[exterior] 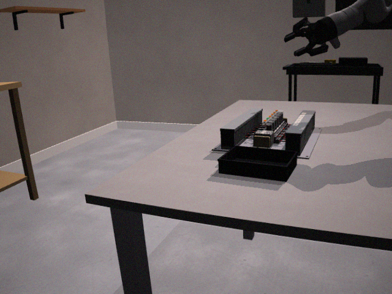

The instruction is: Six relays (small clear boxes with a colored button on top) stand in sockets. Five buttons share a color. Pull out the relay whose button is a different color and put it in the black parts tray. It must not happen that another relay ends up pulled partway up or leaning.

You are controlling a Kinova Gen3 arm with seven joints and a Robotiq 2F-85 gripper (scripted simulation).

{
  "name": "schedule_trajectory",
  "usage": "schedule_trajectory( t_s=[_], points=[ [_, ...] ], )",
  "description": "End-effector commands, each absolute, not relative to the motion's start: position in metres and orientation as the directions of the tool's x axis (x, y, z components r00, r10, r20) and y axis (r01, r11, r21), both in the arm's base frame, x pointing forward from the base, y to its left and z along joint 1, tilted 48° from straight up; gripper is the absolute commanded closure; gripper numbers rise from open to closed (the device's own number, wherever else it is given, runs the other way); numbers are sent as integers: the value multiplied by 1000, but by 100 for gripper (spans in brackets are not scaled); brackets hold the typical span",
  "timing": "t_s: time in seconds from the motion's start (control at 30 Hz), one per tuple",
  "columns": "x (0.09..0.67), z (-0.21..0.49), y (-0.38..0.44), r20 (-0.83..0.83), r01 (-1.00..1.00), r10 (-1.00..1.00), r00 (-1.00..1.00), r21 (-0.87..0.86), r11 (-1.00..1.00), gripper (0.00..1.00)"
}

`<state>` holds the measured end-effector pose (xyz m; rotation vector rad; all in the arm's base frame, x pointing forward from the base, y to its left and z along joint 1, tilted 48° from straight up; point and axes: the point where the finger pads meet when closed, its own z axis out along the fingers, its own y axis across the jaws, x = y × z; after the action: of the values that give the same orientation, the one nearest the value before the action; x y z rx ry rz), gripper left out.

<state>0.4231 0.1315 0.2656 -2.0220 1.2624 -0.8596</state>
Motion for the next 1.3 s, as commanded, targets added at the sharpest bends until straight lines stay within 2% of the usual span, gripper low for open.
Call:
schedule_trajectory(
  t_s=[0.0,1.27],
  points=[
    [427,267,133,216,-526,-918,333,-765,-371,39],
    [481,278,145,276,-507,-928,250,-779,-368,39]
  ],
)
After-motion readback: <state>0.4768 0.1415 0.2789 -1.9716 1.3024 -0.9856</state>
